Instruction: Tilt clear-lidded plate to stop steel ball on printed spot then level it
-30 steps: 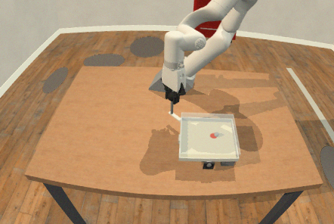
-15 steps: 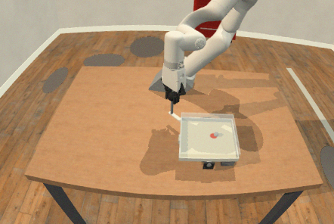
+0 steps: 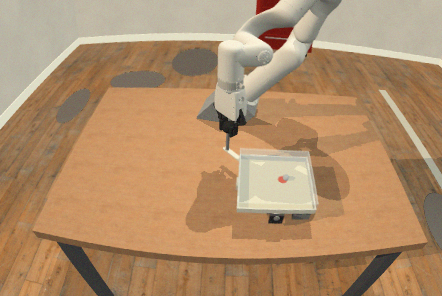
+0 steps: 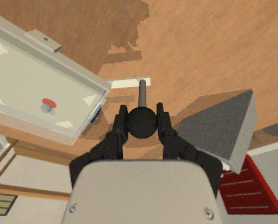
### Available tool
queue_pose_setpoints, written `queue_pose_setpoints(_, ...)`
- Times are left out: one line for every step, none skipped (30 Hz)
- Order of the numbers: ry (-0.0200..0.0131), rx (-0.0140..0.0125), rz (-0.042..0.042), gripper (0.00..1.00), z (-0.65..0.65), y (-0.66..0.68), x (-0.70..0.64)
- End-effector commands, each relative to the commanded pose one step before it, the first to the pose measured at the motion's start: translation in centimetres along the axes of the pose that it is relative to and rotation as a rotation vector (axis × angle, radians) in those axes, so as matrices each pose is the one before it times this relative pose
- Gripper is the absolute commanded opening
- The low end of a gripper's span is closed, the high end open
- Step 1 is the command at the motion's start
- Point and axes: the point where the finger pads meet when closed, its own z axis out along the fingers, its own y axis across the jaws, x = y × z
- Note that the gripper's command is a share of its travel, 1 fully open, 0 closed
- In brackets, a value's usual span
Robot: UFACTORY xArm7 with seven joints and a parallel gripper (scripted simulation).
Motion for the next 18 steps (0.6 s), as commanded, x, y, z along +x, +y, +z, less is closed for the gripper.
queue_pose_setpoints(0.00444, 0.0014, -0.00066, 0.0, -0.112, -0.047, 0.339)
queue_pose_setpoints(0.0, 0.0, 0.0, 0.0, 0.009, 0.004, 0.012)
queue_pose_setpoints(0.0, 0.0, 0.0, 0.0, 0.009, 0.004, 0.012)
queue_pose_setpoints(0.0, 0.0, 0.0, 0.0, 0.009, 0.004, 0.012)
queue_pose_setpoints(0.0, 0.0, 0.0, 0.0, 0.009, 0.004, 0.012)
queue_pose_setpoints(0.0, 0.0, 0.0, 0.0, 0.009, 0.004, 0.012)
queue_pose_setpoints(0.0, 0.0, 0.0, 0.0, 0.009, 0.004, 0.012)
queue_pose_setpoints(0.0, 0.0, 0.0, 0.0, 0.0, 0.0, 0.0)
queue_pose_setpoints(0.0, 0.0, 0.0, 0.0, 0.0, 0.0, 0.0)
queue_pose_setpoints(0.0, 0.0, 0.0, 0.0, 0.0, 0.0, 0.0)
queue_pose_setpoints(0.0, 0.0, 0.0, 0.0, 0.0, 0.0, 0.0)
queue_pose_setpoints(0.0, 0.0, 0.0, 0.0, 0.0, 0.0, 0.0)
queue_pose_setpoints(0.0, 0.0, 0.0, 0.0, 0.0, 0.0, 0.0)
queue_pose_setpoints(0.0, 0.0, 0.0, 0.0, 0.0, 0.0, 0.0)
queue_pose_setpoints(0.0, 0.0, 0.00001, 0.0, -0.001, 0.0, -0.06)
queue_pose_setpoints(0.0, 0.0, 0.0, 0.0, -0.001, 0.0, -0.061)
queue_pose_setpoints(0.0, 0.0, 0.0, 0.0, -0.001, 0.0, -0.06)
queue_pose_setpoints(0.0, 0.0, 0.0, 0.0, 0.0, 0.0, -0.06)
